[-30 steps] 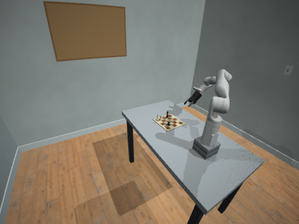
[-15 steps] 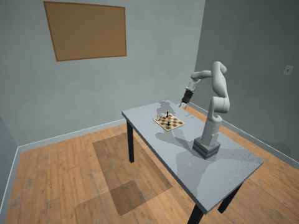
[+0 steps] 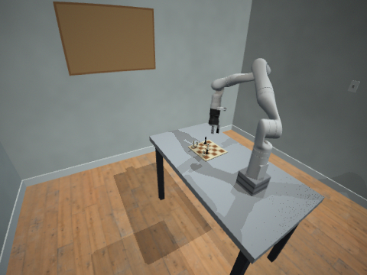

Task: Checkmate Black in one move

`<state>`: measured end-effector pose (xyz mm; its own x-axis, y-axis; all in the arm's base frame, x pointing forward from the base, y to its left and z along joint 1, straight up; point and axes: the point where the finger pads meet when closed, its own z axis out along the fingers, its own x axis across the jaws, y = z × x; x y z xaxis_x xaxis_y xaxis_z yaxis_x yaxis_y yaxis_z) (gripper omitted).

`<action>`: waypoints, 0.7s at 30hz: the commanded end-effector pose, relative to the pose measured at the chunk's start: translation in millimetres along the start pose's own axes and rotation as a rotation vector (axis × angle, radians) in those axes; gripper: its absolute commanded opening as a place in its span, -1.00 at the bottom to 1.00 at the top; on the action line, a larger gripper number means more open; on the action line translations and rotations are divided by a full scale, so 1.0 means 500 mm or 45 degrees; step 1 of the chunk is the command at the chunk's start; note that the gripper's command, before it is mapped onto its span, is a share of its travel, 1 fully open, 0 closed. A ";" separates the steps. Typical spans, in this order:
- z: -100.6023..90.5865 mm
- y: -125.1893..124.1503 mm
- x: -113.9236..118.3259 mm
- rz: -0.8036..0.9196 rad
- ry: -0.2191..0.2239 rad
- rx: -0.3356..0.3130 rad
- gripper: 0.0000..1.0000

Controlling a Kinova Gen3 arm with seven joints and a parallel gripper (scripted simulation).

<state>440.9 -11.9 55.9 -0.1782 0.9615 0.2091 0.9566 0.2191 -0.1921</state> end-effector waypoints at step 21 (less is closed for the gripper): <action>-0.030 -0.003 0.123 -0.818 -0.324 -0.159 1.00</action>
<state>429.5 44.1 81.3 -0.7373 0.6752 0.0222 0.6754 0.7374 0.0020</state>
